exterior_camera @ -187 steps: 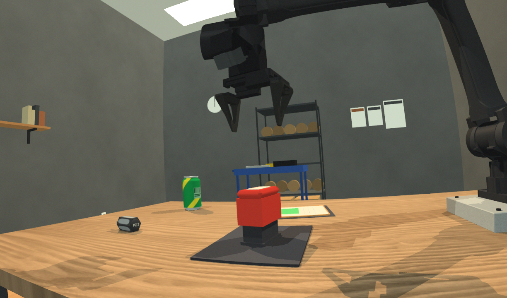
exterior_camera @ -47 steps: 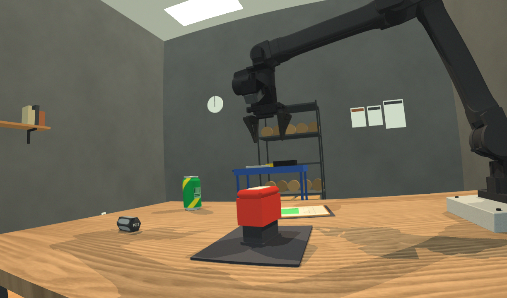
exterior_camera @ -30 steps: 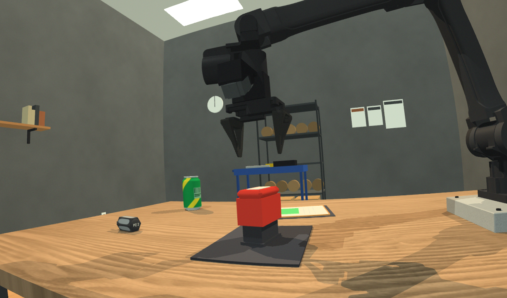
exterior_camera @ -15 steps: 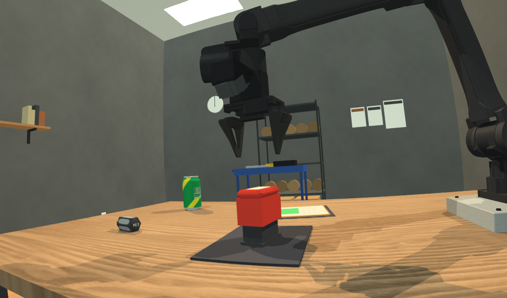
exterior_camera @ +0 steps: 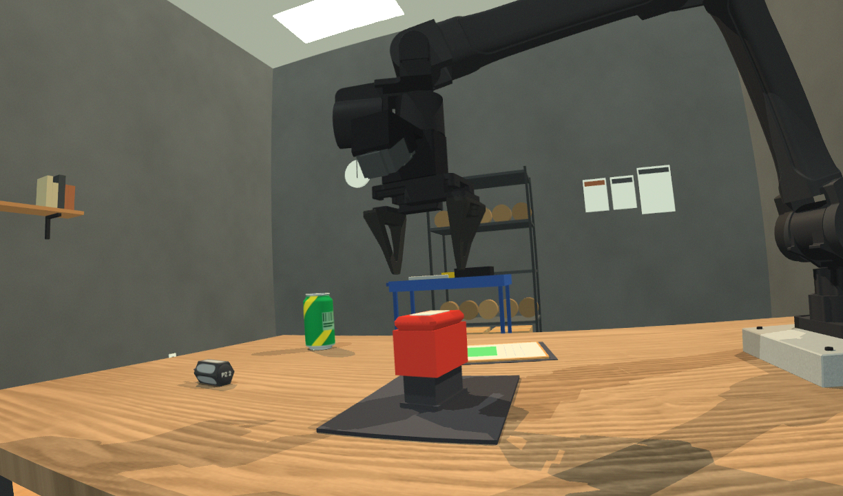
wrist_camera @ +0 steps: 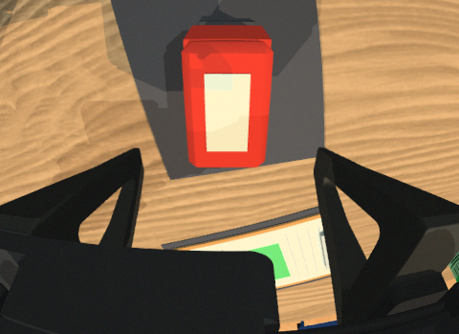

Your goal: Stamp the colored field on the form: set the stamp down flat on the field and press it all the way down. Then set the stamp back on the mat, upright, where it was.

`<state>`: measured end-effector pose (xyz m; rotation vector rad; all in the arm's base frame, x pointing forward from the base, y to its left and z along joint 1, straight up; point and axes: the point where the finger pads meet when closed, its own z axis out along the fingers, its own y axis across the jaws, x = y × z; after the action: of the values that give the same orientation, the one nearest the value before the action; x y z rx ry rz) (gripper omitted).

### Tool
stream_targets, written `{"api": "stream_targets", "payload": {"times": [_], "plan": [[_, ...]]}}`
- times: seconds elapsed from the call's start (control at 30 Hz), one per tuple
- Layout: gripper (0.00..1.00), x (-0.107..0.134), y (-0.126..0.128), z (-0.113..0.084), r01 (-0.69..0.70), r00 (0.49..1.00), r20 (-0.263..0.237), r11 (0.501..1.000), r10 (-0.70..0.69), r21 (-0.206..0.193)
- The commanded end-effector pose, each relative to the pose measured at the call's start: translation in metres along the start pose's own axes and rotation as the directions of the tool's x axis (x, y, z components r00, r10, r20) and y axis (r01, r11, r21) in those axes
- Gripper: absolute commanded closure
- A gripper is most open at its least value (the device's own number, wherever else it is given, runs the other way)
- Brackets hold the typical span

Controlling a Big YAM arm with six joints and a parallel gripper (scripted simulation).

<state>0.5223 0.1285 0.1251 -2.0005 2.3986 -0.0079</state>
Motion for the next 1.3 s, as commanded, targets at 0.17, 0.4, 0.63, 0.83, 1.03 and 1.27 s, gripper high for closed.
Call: {"api": "stream_targets", "payload": {"times": [0.17,0.4,0.63,0.83,1.03,1.27], "plan": [[0.15,0.001,-0.002,0.038,-0.020,1.000,-0.009,1.000,0.020,-0.010],[0.15,0.002,-0.001,0.071,-0.020,1.000,-0.009,1.000,0.020,-0.010],[0.15,0.002,-0.001,0.087,-0.020,1.000,-0.009,1.000,0.020,-0.010],[0.15,0.002,0.000,0.094,-0.020,1.000,-0.010,1.000,0.019,-0.012],[0.15,0.001,-0.003,0.086,-0.019,1.000,-0.005,1.000,0.019,-0.002],[0.15,0.001,-0.003,0.086,-0.019,1.000,-0.005,1.000,0.019,-0.002]]}}
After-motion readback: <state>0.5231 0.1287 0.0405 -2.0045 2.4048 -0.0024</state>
